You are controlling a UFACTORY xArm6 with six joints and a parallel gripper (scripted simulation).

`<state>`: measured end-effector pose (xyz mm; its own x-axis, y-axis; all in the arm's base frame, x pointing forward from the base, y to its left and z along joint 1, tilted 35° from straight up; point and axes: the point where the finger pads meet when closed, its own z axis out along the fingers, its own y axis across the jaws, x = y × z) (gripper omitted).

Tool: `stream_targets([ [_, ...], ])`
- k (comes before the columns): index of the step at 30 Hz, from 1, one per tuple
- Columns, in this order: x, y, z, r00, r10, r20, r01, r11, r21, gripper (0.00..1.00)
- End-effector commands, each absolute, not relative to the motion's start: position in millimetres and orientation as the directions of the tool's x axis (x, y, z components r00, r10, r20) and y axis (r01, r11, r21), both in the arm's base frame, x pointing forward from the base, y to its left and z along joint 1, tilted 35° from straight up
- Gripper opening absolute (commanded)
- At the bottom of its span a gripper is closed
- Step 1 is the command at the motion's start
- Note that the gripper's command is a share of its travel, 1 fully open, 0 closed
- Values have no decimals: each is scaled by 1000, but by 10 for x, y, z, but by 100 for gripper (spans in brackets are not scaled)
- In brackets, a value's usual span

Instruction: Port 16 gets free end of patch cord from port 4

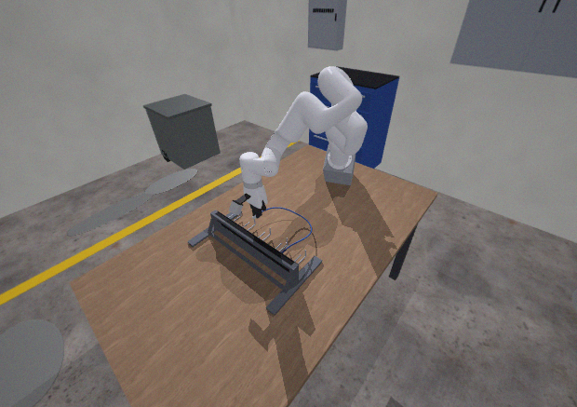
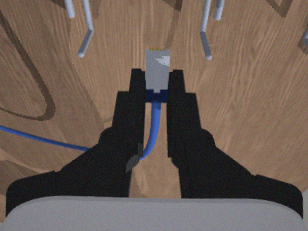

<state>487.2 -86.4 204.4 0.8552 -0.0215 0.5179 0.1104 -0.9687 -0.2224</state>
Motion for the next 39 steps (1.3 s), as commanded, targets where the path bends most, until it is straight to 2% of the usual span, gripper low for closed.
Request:
stream_targets([
  [1,4884,-869,2058,854,-21,520,110,-969,-221,0],
  [39,5289,-820,1972,855,-21,518,109,-970,-219,0],
])
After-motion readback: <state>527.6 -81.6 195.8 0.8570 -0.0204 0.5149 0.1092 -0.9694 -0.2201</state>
